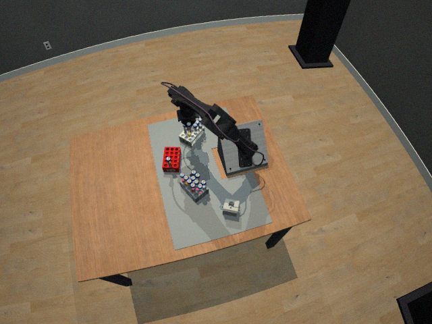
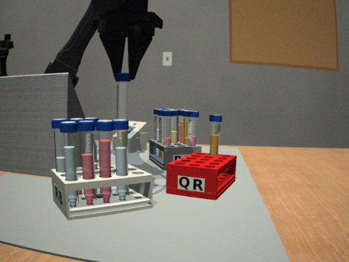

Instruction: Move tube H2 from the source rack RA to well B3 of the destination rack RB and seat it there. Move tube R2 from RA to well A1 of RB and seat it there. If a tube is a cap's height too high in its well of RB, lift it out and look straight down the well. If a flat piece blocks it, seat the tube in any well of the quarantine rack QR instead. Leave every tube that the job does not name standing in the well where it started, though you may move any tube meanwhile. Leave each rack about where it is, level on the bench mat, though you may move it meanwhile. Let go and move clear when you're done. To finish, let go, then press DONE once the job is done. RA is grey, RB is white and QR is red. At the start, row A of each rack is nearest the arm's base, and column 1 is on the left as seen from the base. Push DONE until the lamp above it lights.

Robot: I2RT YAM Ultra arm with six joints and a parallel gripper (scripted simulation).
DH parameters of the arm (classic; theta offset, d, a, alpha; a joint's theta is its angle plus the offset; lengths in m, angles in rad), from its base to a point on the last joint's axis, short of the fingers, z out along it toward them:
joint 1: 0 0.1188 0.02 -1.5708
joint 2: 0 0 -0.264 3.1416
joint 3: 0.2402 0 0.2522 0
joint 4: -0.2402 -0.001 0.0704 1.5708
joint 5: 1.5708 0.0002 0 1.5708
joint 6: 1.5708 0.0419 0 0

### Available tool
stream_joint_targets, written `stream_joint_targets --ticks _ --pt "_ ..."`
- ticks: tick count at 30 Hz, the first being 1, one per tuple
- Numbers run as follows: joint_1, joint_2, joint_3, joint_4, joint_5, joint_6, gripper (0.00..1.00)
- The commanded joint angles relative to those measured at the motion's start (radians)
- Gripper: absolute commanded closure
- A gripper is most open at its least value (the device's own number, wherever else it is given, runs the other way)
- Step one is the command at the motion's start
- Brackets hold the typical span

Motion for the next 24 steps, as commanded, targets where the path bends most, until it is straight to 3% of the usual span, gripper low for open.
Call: stream_joint_targets --ticks 1,17,18,21,24 --pt "0.0 -0.018 -0.007 0.017 -0.007 0.006 1.0" --pt "0.003 -0.015 -0.034 0.035 -0.01 0.012 1.0" --pt "0.002 -0.014 0.006 0.037 -0.01 0.011 1.0" --pt "0.008 0.0 0.005 0.041 -0.013 0.013 1.0" --pt "0.009 0.001 -0.024 0.044 -0.013 0.014 1.0"
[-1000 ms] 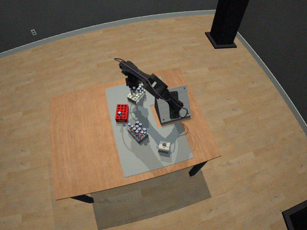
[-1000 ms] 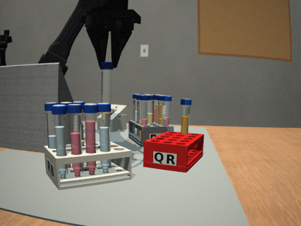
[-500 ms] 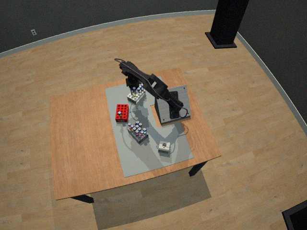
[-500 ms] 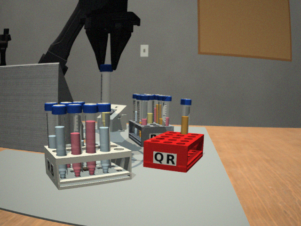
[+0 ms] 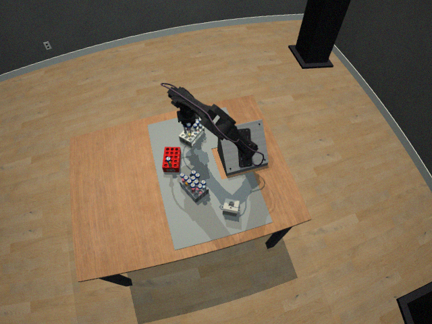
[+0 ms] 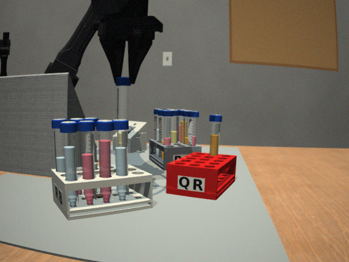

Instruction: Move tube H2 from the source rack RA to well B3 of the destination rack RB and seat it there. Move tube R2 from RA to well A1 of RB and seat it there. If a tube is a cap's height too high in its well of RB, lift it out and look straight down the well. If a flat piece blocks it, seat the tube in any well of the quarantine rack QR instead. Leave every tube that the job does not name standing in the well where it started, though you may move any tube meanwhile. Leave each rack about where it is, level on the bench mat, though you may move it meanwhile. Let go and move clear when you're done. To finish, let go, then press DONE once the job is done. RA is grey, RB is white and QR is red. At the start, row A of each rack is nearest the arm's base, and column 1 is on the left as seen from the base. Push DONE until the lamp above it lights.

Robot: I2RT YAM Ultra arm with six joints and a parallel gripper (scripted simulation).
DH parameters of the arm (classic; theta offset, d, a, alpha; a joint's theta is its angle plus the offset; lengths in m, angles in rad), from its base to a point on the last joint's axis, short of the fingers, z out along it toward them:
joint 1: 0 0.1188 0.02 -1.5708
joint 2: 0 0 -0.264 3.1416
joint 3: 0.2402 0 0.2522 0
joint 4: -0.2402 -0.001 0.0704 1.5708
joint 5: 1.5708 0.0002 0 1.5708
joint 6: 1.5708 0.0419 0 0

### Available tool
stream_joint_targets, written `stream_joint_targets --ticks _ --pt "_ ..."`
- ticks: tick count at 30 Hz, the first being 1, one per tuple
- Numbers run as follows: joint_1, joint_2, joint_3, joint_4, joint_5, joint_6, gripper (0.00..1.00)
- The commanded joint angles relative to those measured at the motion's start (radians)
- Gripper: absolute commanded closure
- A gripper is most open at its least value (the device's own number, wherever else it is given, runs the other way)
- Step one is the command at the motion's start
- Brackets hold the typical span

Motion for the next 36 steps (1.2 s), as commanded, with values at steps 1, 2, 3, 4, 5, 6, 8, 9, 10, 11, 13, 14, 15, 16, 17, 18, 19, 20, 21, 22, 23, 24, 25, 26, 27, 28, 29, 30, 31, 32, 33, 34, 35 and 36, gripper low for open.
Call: stream_joint_targets --ticks 1,2,3,4,5,6,8,9,10,11,13,14,15,16,17,18,19,20,21,22,23,24,25,26,27,28,29,30,31,32,33,34,35,36 --pt "-0.002 0.0 -0.013 0.017 -0.009 0.007 1.0" --pt "-0.004 -0.002 -0.019 0.018 -0.009 0.008 1.0" --pt "-0.004 -0.004 -0.019 0.02 -0.007 0.008 1.0" --pt "-0.003 -0.006 -0.012 0.022 -0.007 0.008 1.0" --pt "-0.001 -0.005 -0.006 0.023 -0.008 0.008 1.0" --pt "0.0 -0.003 -0.01 0.024 -0.009 0.009 1.0" --pt "0.003 -0.005 -0.028 0.027 -0.009 0.01 1.0" --pt "0.003 -0.005 -0.028 0.027 -0.009 0.01 1.0" --pt "0.003 -0.005 -0.028 0.027 -0.009 0.01 1.0" --pt "0.001 -0.006 0.011 0.026 -0.01 0.009 1.0" --pt "0.0 0.0 0.01 0.031 -0.012 0.011 1.0" --pt "0.001 0.002 0.002 0.032 -0.01 0.011 1.0" --pt "0.003 0.002 -0.009 0.034 -0.01 0.012 1.0" --pt "0.004 0.001 -0.02 0.035 -0.011 0.012 1.0" --pt "0.006 0.0 -0.031 0.036 -0.012 0.012 1.0" --pt "0.007 -0.004 -0.038 0.037 -0.013 0.013 1.0" --pt "0.006 -0.006 -0.039 0.039 -0.012 0.013 1.0" --pt "0.004 -0.008 -0.033 0.04 -0.012 0.013 1.0" --pt "0.004 -0.008 -0.02 0.042 -0.013 0.014 1.0" --pt "0.004 -0.005 -0.02 0.043 -0.014 0.014 1.0" --pt "0.005 -0.004 -0.028 0.044 -0.014 0.014 1.0" --pt "0.006 -0.005 -0.039 0.046 -0.012 0.015 1.0" --pt "0.008 -0.007 -0.046 0.047 -0.013 0.015 1.0" --pt "0.008 -0.007 -0.046 0.047 -0.013 0.015 1.0" --pt "0.008 -0.007 -0.046 0.047 -0.013 0.015 1.0" --pt "0.01 -0.008 -0.007 0.046 -0.013 0.014 1.0" --pt "0.011 -0.004 -0.007 0.05 -0.015 0.015 1.0" --pt "0.01 -0.001 -0.007 0.051 -0.016 0.016 1.0" --pt "0.008 0.001 -0.013 0.053 -0.015 0.017 1.0" --pt "0.006 0.002 -0.024 0.054 -0.014 0.017 1.0" --pt "0.006 0.002 -0.033 0.055 -0.014 0.017 1.0" --pt "0.007 0.002 -0.044 0.056 -0.015 0.017 1.0" --pt "0.009 0.001 -0.054 0.057 -0.015 0.018 1.0" --pt "0.01 -0.002 -0.055 0.059 -0.015 0.018 1.0"
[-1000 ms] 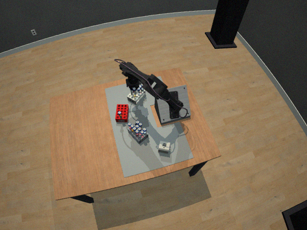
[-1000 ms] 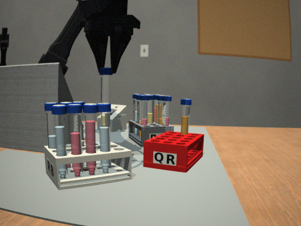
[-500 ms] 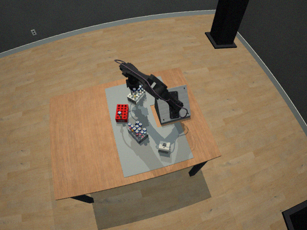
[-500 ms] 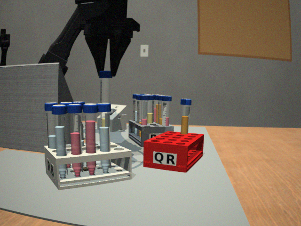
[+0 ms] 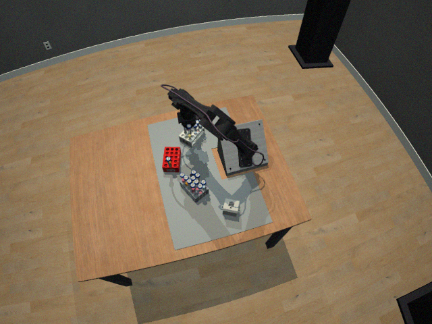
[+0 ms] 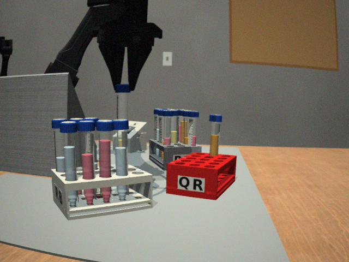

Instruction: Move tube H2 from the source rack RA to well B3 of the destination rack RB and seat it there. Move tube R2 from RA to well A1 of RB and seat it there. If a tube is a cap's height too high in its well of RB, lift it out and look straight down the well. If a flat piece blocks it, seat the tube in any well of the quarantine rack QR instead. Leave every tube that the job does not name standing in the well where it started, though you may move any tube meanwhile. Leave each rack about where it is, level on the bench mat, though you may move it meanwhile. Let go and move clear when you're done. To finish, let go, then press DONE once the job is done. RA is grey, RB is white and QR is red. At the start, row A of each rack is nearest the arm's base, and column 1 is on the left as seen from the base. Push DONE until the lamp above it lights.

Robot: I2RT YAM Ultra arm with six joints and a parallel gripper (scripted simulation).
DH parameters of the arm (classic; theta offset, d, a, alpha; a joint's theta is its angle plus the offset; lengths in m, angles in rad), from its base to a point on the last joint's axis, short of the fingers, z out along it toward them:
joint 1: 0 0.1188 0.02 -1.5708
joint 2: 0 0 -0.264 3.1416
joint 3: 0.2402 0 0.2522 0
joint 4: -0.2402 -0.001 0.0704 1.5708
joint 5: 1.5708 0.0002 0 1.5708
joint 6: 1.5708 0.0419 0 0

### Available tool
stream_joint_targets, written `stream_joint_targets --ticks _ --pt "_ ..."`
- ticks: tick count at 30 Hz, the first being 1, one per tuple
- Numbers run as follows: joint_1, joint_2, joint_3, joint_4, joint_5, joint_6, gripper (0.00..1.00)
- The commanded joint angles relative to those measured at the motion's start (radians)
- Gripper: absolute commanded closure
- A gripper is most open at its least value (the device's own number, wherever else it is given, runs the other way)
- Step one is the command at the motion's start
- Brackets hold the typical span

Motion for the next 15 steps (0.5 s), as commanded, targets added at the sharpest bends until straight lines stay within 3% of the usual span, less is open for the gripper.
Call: stream_joint_targets --ticks 1,8,9,15 --pt "0.0 -0.003 -0.009 0.017 -0.006 0.008 1.0" --pt "-0.001 -0.003 -0.021 0.023 -0.008 0.01 1.0" --pt "-0.003 -0.003 0.016 0.025 -0.008 0.009 1.0" --pt "0.007 0.011 -0.008 0.032 -0.012 0.013 1.0"
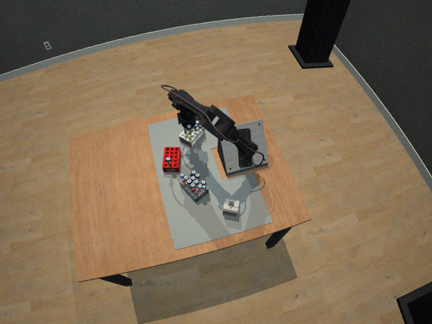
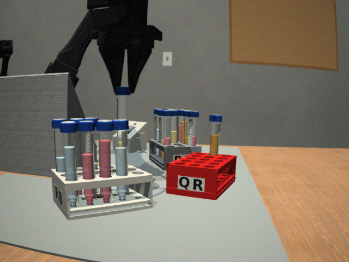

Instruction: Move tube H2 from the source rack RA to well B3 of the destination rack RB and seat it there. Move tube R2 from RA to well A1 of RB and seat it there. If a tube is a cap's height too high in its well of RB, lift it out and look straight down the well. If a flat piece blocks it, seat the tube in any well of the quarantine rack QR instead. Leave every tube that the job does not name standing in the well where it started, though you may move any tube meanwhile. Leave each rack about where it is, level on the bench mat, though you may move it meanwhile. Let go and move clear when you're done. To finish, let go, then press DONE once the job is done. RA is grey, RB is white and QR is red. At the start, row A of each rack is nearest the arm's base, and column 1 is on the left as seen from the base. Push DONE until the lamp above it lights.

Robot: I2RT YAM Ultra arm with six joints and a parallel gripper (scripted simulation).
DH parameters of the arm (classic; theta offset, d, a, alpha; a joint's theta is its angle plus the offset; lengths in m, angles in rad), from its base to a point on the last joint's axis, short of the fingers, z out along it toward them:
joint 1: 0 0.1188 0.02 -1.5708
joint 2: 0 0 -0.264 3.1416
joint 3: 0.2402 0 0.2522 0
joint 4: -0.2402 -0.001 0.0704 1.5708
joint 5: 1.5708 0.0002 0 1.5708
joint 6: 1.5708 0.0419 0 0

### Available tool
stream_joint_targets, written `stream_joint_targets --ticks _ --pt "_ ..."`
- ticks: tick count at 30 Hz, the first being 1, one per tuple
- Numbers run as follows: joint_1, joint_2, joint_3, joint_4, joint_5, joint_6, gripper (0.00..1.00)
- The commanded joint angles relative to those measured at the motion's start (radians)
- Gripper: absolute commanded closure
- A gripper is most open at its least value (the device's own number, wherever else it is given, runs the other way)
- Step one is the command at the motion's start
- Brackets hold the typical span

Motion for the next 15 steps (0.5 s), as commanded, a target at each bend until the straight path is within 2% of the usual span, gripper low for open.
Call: stream_joint_targets --ticks 1,10,11,15 --pt "0.001 0.01 -0.004 0.018 -0.009 0.007 1.0" --pt "0.004 0.002 -0.027 0.028 -0.011 0.01 1.0" --pt "0.0 0.002 0.013 0.03 -0.01 0.01 1.0" --pt "0.01 0.012 -0.011 0.037 -0.015 0.015 1.0"
